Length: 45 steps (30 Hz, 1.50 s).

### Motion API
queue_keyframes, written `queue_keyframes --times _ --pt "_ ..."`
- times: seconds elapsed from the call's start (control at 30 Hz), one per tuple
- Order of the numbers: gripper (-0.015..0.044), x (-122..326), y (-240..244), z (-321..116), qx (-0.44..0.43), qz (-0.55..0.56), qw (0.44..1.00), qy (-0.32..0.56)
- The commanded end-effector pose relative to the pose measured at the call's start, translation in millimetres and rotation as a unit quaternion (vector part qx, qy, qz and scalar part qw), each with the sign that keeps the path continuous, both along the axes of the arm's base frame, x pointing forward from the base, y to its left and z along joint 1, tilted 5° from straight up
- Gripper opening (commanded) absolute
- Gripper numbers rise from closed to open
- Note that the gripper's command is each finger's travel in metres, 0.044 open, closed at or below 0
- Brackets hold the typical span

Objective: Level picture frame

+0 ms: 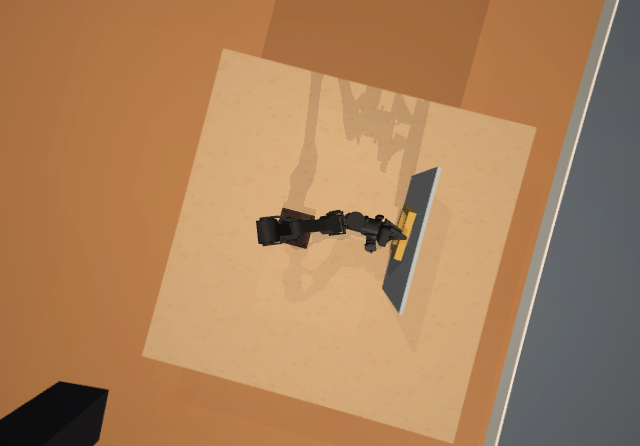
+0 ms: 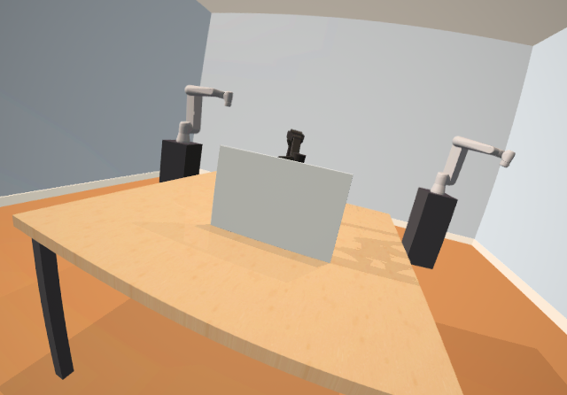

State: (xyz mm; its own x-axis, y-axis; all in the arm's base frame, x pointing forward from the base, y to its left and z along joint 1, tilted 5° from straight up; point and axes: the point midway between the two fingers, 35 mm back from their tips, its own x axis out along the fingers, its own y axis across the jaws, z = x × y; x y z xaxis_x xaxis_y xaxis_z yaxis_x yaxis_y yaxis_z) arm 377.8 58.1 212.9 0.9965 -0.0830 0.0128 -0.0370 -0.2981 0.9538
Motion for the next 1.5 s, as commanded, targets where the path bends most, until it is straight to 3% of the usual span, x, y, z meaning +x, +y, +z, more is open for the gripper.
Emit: queue_keyframes --times 0.0,1.33,1.47 --pt "0.0260 3.3 -0.6 3.2 -0.001 0.000 1.000 -0.005" --pt "0.0260 3.6 -0.4 3.9 -0.001 0.000 1.000 -0.005" --pt "0.0233 3.6 -0.4 3.9 -0.001 0.000 1.000 -0.005"
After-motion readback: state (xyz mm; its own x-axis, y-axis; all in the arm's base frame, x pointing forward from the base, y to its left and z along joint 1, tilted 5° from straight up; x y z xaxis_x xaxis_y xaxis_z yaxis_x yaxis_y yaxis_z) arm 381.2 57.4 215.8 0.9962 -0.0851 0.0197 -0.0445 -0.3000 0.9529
